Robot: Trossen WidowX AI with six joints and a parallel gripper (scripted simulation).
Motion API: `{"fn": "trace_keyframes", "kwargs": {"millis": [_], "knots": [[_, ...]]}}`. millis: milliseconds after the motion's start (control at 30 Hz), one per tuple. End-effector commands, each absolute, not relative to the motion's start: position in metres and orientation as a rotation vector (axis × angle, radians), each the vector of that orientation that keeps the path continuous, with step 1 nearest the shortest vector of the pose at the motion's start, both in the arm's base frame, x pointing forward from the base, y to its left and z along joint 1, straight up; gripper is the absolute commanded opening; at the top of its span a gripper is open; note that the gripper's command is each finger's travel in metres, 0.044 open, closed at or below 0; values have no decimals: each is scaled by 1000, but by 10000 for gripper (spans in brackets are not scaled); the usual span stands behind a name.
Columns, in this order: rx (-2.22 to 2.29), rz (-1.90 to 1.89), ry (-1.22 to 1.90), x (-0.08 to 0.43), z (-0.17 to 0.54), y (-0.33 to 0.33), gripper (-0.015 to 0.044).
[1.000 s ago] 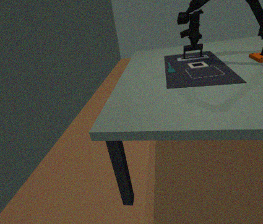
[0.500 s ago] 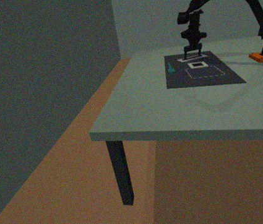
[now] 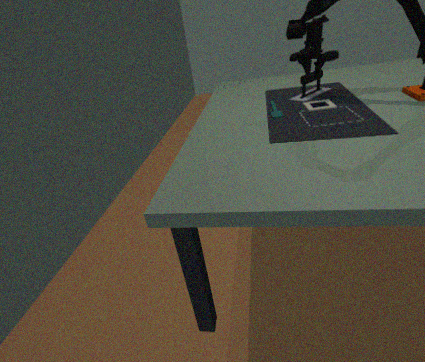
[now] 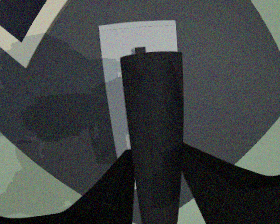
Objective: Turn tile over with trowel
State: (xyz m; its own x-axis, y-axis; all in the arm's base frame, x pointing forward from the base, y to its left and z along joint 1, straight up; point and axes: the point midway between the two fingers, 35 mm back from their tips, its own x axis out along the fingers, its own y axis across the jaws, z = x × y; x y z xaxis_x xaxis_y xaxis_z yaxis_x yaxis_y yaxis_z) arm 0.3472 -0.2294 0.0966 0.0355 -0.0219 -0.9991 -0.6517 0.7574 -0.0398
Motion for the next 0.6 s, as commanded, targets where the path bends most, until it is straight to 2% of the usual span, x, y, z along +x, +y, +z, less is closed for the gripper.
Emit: {"fn": "trace_keyframes", "kwargs": {"millis": [0, 467, 567], "knots": [[-688, 633, 1443, 348, 96, -229, 130], [-832, 773, 1395, 348, 96, -229, 130], [-832, 773, 1395, 348, 96, -229, 209]]}}
